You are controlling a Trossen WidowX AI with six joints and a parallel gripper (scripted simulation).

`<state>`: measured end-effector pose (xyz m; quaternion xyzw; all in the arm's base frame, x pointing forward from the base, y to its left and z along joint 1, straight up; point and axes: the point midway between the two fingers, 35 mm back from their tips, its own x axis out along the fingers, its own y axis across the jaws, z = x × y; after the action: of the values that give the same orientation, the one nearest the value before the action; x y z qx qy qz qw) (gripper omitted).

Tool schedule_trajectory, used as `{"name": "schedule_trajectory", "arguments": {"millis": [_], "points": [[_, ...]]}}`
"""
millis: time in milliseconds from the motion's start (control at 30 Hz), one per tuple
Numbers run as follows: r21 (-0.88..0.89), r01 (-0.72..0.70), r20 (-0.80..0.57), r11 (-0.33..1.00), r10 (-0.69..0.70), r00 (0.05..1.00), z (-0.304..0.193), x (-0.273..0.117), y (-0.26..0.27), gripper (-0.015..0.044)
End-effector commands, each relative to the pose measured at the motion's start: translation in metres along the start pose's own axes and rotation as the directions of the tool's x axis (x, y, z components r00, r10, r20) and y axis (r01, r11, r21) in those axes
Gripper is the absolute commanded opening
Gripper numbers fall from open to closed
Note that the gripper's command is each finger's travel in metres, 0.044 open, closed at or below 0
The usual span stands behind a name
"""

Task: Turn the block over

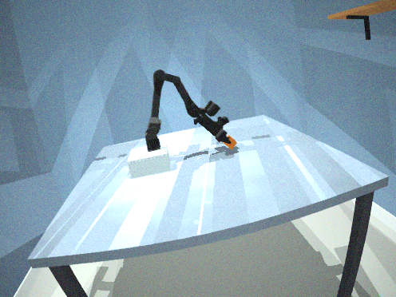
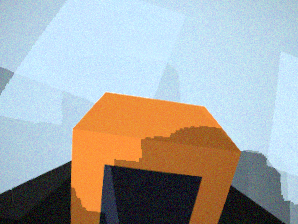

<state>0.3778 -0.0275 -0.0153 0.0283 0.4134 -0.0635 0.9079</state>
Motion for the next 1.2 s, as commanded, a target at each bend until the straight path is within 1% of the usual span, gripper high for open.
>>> {"name": "schedule_trajectory", "arguments": {"millis": [0,367,733,933,1167], "points": [[0.002,0.006,0.041,1.0,-0.006,0.999,-0.004,0.005,-0.001,0.0],[0.003,0.005,0.193,1.0,-0.006,0.981,-0.012,0.009,-0.001,0.0],[-0.002,0.002,0.339,1.0,-0.001,0.941,-0.018,-0.001,-0.001,0.0],[-0.002,0.002,0.37,1.0,-0.001,0.929,-0.016,-0.005,-0.001,0.0],[-0.002,0.002,0.372,1.0,-0.001,0.928,-0.016,-0.005,-0.001,0.0]]}}
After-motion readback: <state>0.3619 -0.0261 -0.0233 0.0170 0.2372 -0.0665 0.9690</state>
